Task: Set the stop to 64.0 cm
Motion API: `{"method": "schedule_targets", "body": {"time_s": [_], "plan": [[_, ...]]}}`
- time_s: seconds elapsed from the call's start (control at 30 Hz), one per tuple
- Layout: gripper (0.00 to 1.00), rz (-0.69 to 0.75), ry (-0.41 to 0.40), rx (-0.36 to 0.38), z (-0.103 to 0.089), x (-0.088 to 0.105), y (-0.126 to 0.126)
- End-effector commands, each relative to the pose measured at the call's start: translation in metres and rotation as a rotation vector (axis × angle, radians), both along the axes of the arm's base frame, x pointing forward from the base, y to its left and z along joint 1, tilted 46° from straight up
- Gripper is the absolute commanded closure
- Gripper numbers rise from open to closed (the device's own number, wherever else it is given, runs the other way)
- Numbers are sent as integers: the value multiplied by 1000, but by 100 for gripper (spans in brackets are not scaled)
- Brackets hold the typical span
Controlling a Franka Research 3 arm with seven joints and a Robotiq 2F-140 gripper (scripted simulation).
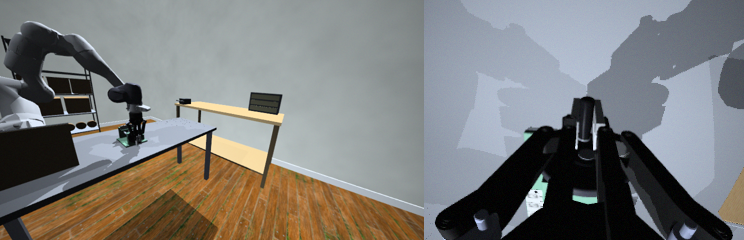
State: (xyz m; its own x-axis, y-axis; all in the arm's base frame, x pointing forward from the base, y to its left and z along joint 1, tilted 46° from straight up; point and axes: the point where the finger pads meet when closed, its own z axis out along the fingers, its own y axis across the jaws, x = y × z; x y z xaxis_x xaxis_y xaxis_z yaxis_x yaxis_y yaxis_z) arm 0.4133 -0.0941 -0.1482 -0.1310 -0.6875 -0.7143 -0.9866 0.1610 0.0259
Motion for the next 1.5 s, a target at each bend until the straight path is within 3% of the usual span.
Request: {"method": "schedule_targets", "body": {"time_s": [0.0,0.67,1.47], "plan": [[96,-6,3,-1,-1,6,-2],[96,-6,3,-1,20,28,-28],[96,-6,3,-1,46,4,-50]]}}
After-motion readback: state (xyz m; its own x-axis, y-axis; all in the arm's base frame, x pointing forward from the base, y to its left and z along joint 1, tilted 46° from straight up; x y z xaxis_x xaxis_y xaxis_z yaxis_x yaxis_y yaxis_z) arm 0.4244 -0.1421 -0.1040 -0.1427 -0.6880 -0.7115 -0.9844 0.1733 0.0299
